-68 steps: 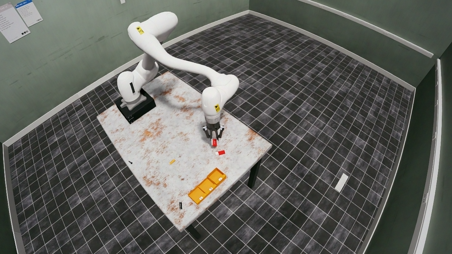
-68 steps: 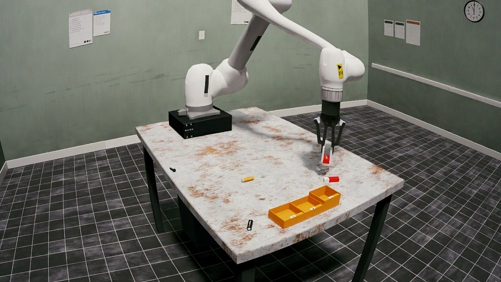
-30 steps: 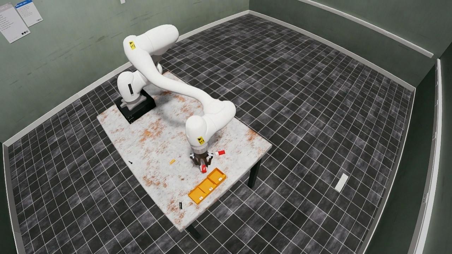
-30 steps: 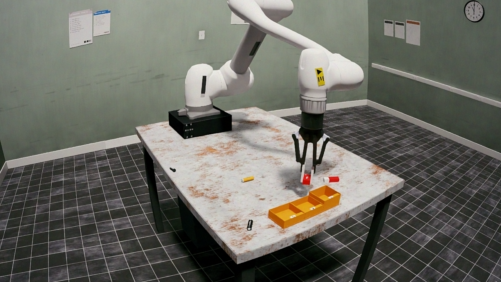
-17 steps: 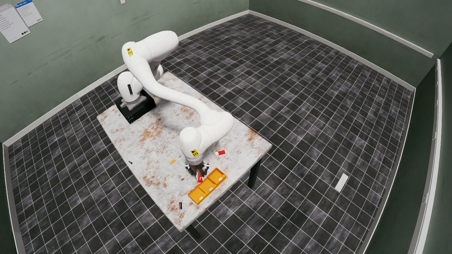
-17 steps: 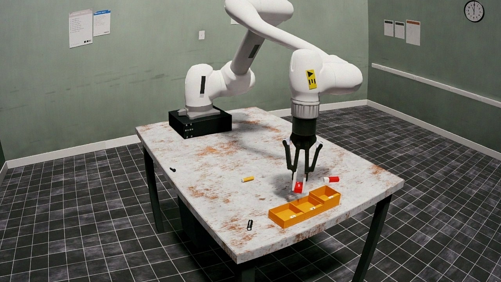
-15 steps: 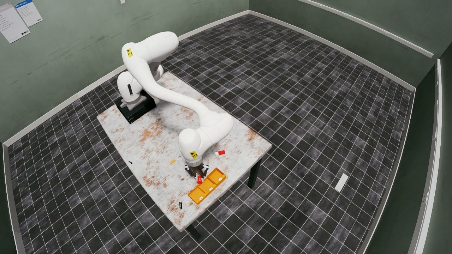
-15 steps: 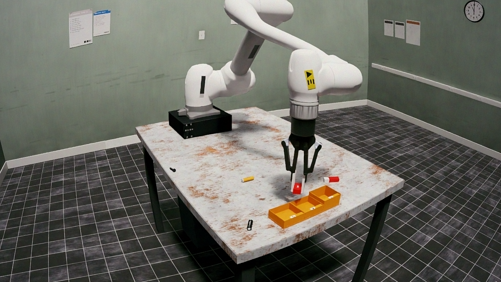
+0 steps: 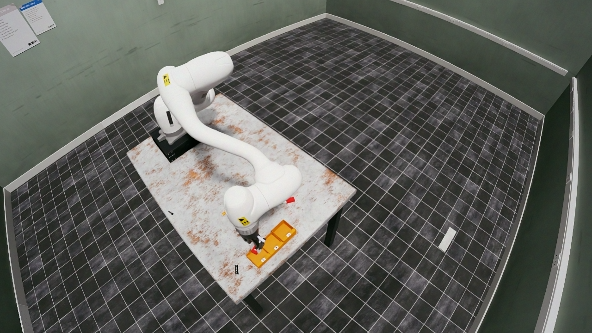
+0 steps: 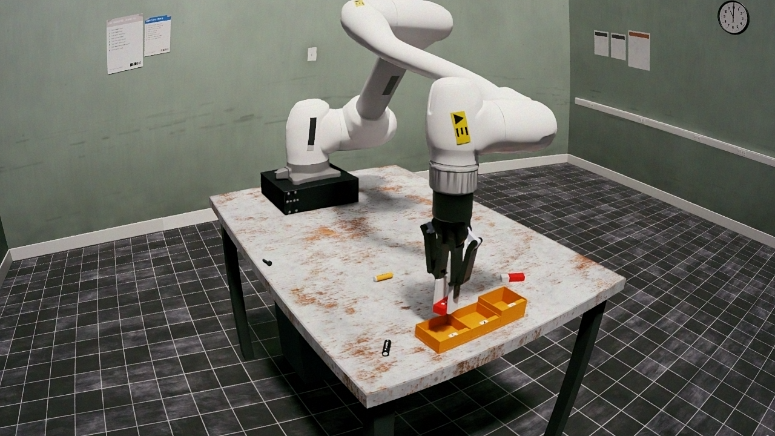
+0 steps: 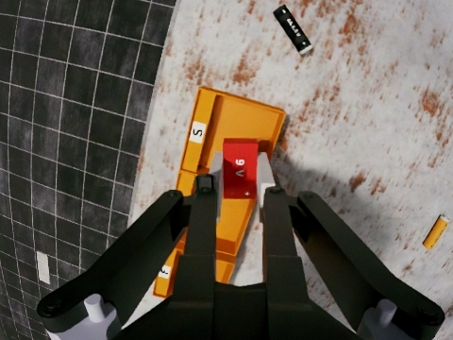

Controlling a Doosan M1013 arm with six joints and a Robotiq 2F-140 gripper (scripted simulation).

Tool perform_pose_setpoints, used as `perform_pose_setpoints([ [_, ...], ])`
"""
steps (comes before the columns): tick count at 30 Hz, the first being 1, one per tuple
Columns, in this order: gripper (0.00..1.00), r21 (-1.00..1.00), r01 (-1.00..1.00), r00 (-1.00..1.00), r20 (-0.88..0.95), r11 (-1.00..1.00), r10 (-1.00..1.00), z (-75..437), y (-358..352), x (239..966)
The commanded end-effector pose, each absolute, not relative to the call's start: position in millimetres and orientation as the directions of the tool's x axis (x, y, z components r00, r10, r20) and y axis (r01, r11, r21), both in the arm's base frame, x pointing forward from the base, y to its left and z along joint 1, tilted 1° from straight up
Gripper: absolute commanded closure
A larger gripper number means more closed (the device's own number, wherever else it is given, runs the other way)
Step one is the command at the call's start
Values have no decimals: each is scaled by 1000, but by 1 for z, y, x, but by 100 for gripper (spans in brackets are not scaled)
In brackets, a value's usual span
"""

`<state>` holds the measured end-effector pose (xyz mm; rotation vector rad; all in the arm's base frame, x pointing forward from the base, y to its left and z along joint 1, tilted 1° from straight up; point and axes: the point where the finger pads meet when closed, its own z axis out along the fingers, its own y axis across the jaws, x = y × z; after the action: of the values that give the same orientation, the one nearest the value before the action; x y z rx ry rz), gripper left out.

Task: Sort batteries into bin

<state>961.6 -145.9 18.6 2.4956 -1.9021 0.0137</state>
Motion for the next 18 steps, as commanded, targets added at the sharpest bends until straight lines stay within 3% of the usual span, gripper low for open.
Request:
perform_pose_setpoints([
  [1, 78, 0, -994, 111, 12, -111, -994, 19, -155, 967],
  [5, 78, 2, -1000, -3, 14, 3, -1000, 19, -156, 967],
  [18, 78, 2, -1000, -3, 14, 3, -1000, 19, -154, 966],
])
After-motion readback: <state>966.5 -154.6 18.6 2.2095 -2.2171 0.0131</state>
